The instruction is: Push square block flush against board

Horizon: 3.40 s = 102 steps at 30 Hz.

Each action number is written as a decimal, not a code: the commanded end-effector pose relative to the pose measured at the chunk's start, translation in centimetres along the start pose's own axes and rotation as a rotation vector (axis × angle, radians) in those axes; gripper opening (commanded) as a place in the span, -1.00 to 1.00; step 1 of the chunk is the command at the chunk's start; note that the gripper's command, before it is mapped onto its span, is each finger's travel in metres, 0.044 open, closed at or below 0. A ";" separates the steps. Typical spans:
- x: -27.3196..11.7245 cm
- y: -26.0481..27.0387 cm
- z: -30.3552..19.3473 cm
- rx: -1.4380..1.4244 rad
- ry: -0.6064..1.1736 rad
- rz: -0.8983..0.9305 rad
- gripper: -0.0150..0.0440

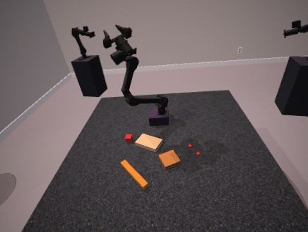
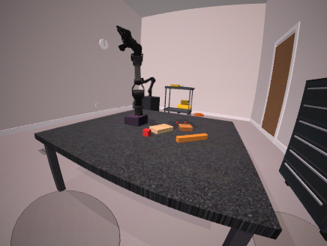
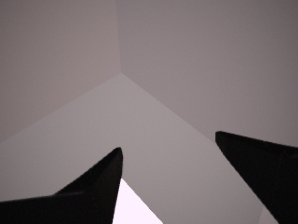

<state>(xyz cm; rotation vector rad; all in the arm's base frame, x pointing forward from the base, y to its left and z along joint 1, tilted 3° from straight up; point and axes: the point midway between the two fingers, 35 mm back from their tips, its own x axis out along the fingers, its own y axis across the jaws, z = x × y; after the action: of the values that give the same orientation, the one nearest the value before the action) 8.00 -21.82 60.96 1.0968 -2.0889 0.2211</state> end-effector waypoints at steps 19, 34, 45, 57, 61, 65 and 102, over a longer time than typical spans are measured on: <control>1.3 12.1 -0.8 0.187 0.103 0.317 -0.49; -2.1 24.1 -3.4 0.352 0.323 0.623 -0.49; -6.4 29.5 -6.0 0.367 0.518 0.769 -0.49; -11.4 32.8 -9.1 0.290 0.705 0.899 -0.49; -13.6 34.0 -10.3 0.300 0.783 0.940 -0.49; -16.3 35.2 -11.5 0.316 0.878 0.983 -0.49; -43.9 30.3 -21.1 0.209 1.873 1.033 -0.49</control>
<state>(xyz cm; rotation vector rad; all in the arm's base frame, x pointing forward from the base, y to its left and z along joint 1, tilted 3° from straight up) 9.15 33.67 52.50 -0.3762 -0.7029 1.3410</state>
